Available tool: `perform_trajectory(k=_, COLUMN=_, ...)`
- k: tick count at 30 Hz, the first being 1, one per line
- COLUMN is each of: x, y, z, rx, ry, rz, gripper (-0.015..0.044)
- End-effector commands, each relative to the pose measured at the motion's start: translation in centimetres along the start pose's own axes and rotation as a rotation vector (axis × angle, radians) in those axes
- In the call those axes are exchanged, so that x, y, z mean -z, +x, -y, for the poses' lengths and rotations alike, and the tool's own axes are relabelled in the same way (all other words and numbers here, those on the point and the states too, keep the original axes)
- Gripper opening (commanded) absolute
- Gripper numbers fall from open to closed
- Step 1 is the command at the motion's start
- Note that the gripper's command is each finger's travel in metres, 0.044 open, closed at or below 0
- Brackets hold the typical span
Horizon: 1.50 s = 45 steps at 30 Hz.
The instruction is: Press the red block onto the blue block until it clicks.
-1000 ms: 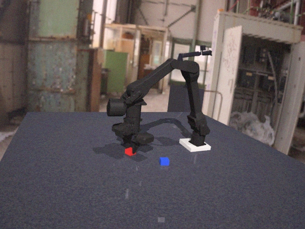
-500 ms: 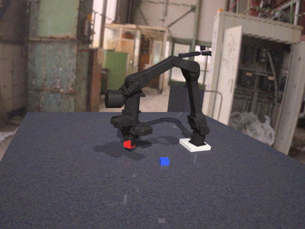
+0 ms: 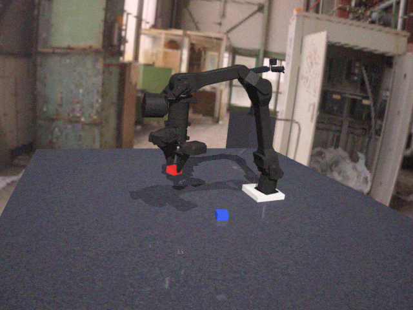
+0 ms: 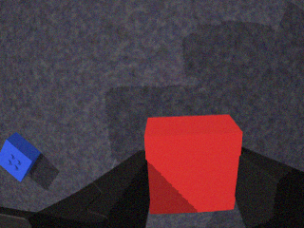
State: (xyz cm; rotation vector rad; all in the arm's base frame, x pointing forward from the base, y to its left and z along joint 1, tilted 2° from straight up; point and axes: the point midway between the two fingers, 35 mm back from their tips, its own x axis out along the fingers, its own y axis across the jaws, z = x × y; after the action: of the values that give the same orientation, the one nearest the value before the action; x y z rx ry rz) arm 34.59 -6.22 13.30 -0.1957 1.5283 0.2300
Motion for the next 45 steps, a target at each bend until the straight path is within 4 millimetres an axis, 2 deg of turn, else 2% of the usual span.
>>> perform_trajectory(k=1, x=0.1, y=-1.6, z=0.0, rx=0.000, ry=-0.006, rz=0.004, gripper=0.0000)
perform_trajectory(k=5, x=0.1, y=-1.6, z=-0.4, rx=0.000, ry=0.007, rz=0.004, gripper=0.0000)
perform_trajectory(k=20, x=0.9, y=0.6, z=-7.2, rx=-0.005, ry=0.302, rz=0.003, gripper=0.0000)
perform_trajectory(k=40, x=4.7, y=4.1, z=-15.0, rx=-0.012, ry=0.701, rz=-0.003, gripper=0.0000)
perform_trajectory(k=45, x=5.0, y=4.4, z=-15.5, rx=-0.012, ry=0.730, rz=-0.004, gripper=0.0000)
